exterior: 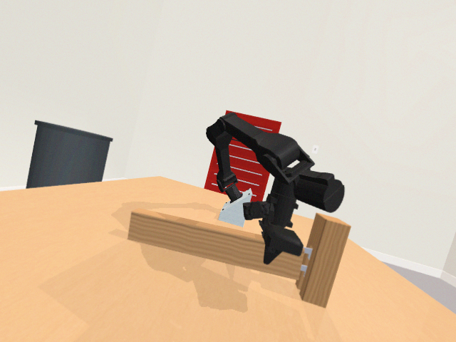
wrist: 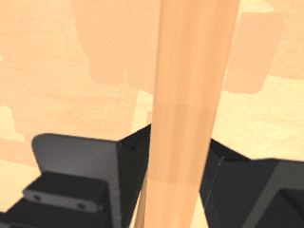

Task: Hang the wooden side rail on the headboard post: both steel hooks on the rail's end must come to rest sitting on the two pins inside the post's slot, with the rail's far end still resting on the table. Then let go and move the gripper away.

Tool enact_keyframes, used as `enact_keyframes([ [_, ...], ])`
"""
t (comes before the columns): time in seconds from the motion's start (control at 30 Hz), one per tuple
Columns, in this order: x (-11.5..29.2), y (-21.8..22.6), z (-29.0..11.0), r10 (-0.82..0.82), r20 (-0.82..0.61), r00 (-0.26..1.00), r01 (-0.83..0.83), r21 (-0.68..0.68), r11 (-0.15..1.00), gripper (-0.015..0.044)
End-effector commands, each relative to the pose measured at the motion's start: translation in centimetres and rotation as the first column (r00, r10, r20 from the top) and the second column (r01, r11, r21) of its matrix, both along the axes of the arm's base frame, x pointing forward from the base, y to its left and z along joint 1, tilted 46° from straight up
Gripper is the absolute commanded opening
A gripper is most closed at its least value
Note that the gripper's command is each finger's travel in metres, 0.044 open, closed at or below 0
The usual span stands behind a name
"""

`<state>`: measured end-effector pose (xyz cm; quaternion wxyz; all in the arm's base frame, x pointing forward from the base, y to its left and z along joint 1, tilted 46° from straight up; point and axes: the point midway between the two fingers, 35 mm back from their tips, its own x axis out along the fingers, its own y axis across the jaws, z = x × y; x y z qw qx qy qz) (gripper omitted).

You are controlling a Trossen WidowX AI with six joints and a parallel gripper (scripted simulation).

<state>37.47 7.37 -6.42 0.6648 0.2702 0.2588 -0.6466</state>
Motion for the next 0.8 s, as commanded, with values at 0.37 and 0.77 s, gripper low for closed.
enact_keyframes([
  [0.37,0.15,0.57,0.02,0.004,0.007,1.000,-0.004,0.006,1.000,0.0000],
  [0.77,0.04,0.66,-0.09,0.004,0.007,1.000,-0.004,0.007,1.000,0.0000],
])
